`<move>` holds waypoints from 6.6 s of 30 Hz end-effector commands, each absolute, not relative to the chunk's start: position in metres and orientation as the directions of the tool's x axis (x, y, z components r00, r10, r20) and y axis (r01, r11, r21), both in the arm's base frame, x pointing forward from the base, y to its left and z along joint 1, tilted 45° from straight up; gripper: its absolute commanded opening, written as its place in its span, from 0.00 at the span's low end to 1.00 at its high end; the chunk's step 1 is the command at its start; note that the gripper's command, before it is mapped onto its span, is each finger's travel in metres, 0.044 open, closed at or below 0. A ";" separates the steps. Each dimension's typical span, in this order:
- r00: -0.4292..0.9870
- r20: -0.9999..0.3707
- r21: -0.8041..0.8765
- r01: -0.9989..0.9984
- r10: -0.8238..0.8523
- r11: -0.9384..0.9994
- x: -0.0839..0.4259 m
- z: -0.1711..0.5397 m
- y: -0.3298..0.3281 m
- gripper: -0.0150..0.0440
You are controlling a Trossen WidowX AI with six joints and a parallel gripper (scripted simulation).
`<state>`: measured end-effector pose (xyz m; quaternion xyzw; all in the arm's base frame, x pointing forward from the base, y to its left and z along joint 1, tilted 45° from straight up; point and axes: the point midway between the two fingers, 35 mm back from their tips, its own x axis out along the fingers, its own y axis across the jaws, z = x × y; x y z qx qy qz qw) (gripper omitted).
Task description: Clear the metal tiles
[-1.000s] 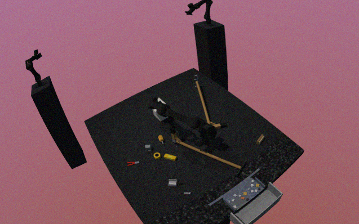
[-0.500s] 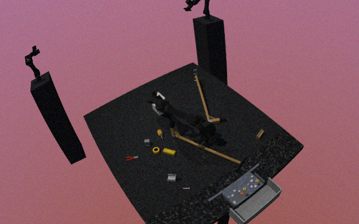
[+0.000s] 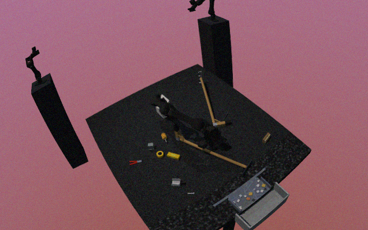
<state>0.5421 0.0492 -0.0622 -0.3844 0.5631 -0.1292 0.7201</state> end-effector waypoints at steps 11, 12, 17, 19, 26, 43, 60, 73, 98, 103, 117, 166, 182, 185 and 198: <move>0.333 -0.709 -0.701 -0.235 -0.622 0.673 0.550 -0.053 0.040 0.25; 0.333 -0.709 -0.701 -0.234 -0.622 0.674 0.550 -0.052 0.039 0.25; 0.333 -0.708 -0.702 -0.230 -0.623 0.675 0.552 -0.049 0.036 0.25; 0.333 -0.707 -0.702 -0.228 -0.623 0.675 0.553 -0.048 0.035 0.25; 0.334 -0.706 -0.703 -0.221 -0.625 0.676 0.556 -0.043 0.031 0.25; 0.334 -0.703 -0.705 -0.206 -0.628 0.679 0.563 -0.032 0.021 0.25; 0.335 -0.699 -0.707 -0.190 -0.632 0.681 0.569 -0.020 0.010 0.25; 0.335 -0.696 -0.709 -0.178 -0.635 0.682 0.573 -0.012 0.002 0.25; 0.352 -0.691 -0.709 -0.161 -0.631 0.687 0.570 0.013 0.022 0.25; 0.352 -0.692 -0.709 -0.162 -0.631 0.687 0.570 0.012 0.023 0.25; 0.354 -0.694 -0.707 -0.171 -0.627 0.686 0.569 0.010 0.025 0.25; 0.354 -0.694 -0.707 -0.172 -0.627 0.686 0.569 0.011 0.026 0.25; 0.355 -0.694 -0.707 -0.172 -0.627 0.686 0.569 0.011 0.026 0.25; 0.355 -0.694 -0.707 -0.172 -0.627 0.686 0.569 0.011 0.026 0.25; 0.355 -0.694 -0.707 -0.173 -0.626 0.686 0.569 0.011 0.026 0.25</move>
